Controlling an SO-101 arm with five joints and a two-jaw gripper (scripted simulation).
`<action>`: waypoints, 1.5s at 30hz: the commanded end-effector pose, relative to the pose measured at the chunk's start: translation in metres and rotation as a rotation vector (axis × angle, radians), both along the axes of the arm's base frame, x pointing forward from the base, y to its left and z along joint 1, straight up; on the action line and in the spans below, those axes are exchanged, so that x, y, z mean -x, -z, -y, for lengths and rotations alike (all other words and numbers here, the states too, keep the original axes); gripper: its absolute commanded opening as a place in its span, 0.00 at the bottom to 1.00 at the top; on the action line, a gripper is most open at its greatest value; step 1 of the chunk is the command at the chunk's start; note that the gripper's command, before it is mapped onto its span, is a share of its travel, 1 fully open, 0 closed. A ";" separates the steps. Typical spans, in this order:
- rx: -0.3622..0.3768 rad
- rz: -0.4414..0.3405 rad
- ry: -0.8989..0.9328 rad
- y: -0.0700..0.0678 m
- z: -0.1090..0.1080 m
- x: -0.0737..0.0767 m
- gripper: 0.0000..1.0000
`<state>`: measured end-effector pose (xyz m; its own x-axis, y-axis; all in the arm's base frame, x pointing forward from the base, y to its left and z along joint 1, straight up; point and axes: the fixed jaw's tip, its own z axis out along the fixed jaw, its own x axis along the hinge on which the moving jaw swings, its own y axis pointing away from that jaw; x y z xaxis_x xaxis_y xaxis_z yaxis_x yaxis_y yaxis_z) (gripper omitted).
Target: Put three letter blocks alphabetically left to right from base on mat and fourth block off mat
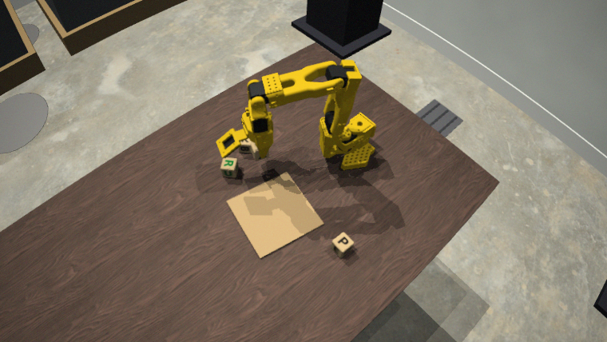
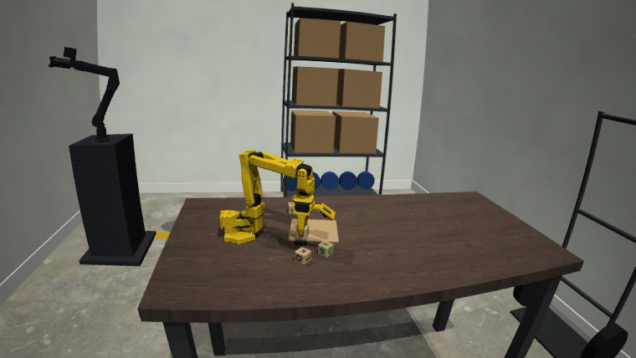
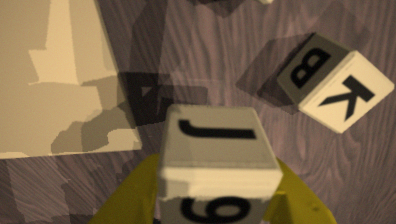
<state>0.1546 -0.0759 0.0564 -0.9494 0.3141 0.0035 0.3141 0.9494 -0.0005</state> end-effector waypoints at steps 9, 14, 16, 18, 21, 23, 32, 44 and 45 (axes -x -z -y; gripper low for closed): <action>0.054 0.102 0.013 -0.012 0.007 -0.011 0.00; 0.054 0.102 0.013 -0.010 0.007 -0.011 0.00; 0.054 0.102 0.013 -0.010 0.007 -0.011 0.00; 0.054 0.102 0.013 -0.010 0.007 -0.011 0.00; 0.054 0.102 0.013 -0.009 0.007 -0.011 0.00; 0.054 0.102 0.013 -0.008 0.007 -0.011 0.00; 0.054 0.102 0.013 -0.004 0.007 -0.011 0.00; 0.054 0.102 0.013 0.000 0.008 -0.012 0.00; 0.054 0.102 0.013 0.001 0.008 -0.012 0.00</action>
<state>0.1557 -0.0766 0.0437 -0.9493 0.3142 -0.0107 0.3143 0.9493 -0.0031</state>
